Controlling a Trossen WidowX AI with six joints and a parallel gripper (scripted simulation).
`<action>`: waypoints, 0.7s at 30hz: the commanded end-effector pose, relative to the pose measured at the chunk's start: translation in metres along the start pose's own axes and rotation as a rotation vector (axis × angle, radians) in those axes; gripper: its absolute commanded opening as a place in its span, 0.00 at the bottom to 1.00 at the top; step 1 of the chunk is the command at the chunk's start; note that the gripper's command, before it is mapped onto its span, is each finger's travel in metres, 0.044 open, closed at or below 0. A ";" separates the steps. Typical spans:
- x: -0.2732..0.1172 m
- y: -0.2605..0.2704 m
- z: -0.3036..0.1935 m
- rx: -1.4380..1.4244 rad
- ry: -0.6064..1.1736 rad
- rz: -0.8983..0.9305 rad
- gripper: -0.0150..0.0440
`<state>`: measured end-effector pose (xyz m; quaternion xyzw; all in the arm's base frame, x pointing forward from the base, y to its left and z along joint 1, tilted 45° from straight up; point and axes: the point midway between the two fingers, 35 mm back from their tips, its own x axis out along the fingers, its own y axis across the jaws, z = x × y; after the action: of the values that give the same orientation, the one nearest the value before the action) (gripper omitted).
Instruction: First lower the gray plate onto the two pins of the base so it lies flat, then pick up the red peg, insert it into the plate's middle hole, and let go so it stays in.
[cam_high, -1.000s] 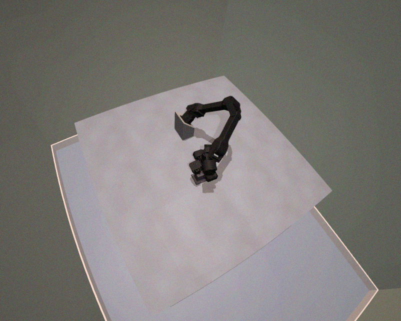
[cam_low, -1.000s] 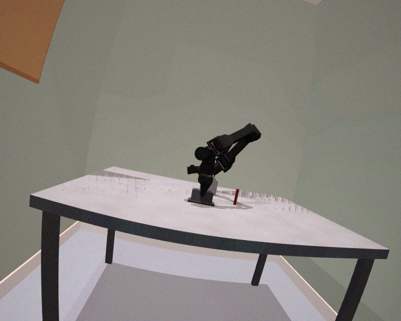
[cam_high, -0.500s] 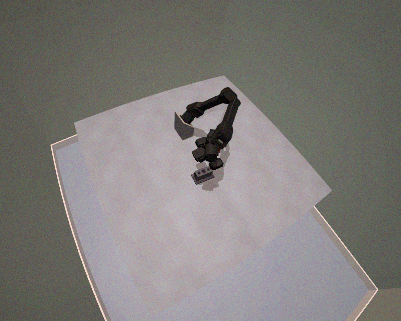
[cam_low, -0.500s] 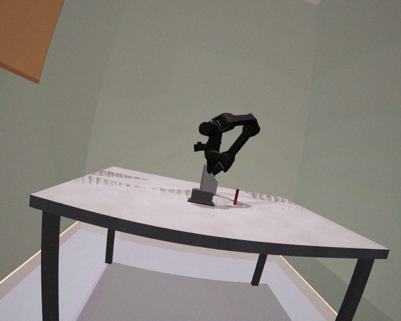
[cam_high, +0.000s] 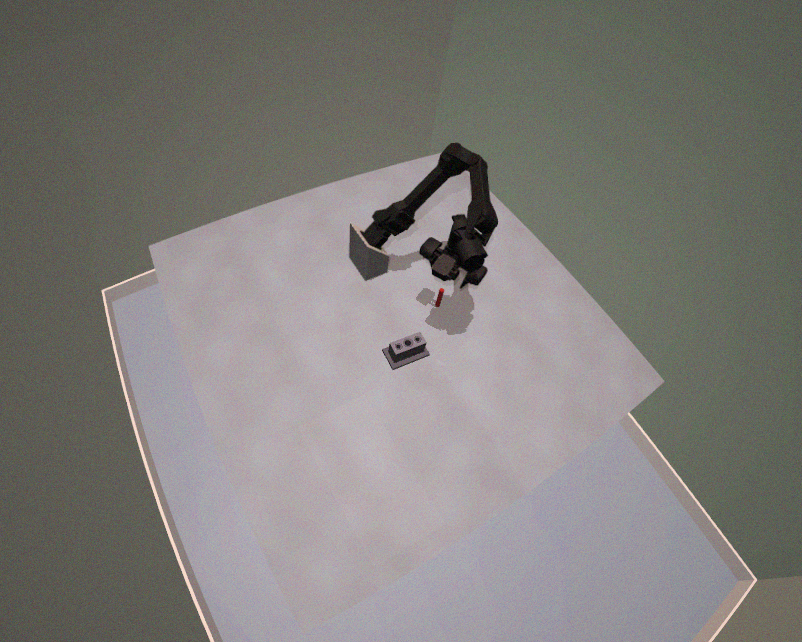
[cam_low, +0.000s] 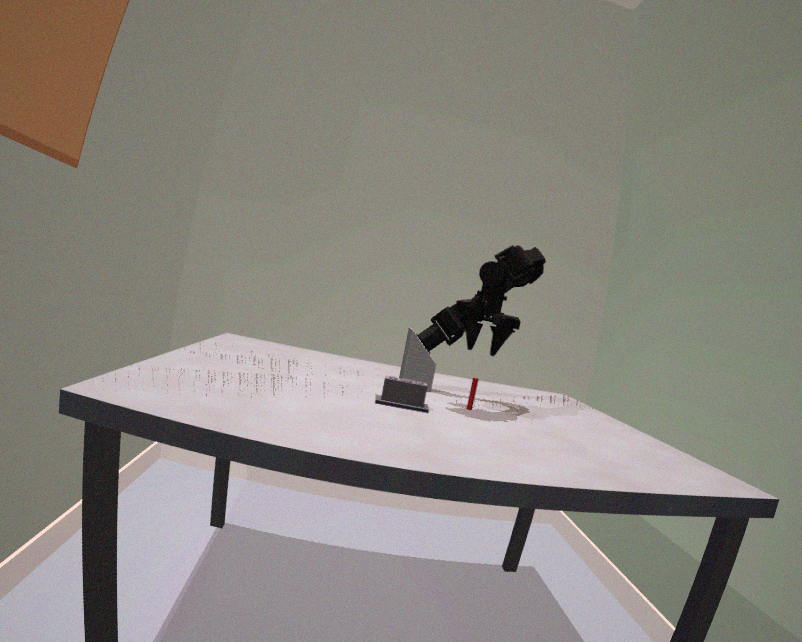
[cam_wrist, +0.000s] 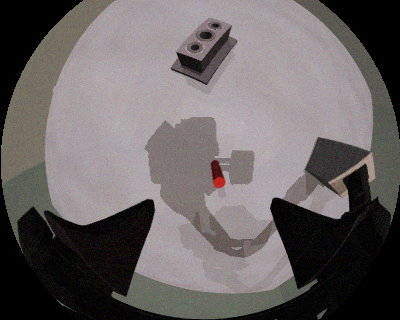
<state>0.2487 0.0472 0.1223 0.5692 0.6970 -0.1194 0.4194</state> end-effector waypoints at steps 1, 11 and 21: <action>0.004 -0.009 -0.012 -0.036 0.010 -0.001 1.00; 0.035 -0.009 -0.012 -0.036 0.011 0.000 1.00; 0.053 -0.009 -0.011 -0.037 0.011 0.000 1.00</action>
<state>0.2380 0.0846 0.0928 0.5606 0.6993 -0.1017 0.4318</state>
